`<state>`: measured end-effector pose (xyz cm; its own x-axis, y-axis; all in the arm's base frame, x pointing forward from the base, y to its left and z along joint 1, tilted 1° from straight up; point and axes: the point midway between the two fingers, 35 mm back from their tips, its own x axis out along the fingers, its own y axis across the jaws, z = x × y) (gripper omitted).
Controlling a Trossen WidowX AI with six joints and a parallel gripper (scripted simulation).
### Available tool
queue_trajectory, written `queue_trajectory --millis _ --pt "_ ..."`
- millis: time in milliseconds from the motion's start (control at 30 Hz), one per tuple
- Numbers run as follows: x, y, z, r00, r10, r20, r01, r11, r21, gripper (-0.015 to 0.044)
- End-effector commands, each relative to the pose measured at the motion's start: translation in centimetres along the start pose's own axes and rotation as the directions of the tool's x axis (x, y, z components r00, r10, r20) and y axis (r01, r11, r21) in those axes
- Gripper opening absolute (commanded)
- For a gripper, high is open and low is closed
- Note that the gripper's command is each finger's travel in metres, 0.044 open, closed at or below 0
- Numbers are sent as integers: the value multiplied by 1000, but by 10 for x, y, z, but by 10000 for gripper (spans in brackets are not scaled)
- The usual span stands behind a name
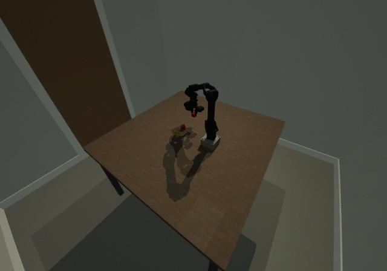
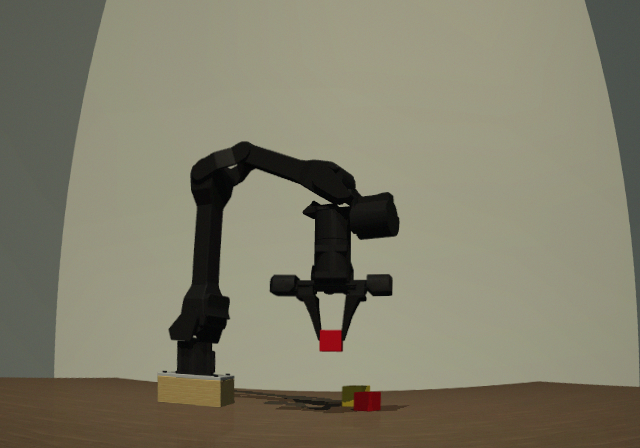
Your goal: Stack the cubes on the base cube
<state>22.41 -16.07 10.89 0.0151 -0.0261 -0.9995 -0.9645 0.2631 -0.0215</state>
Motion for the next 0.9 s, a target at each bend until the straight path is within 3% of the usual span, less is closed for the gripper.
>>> queue_trajectory --millis 0,867 --pt "-5 -1 3 1000 -7 1 7 1000 13 105" --pt "12 -20 84 1000 -9 9 3 872 489 105"
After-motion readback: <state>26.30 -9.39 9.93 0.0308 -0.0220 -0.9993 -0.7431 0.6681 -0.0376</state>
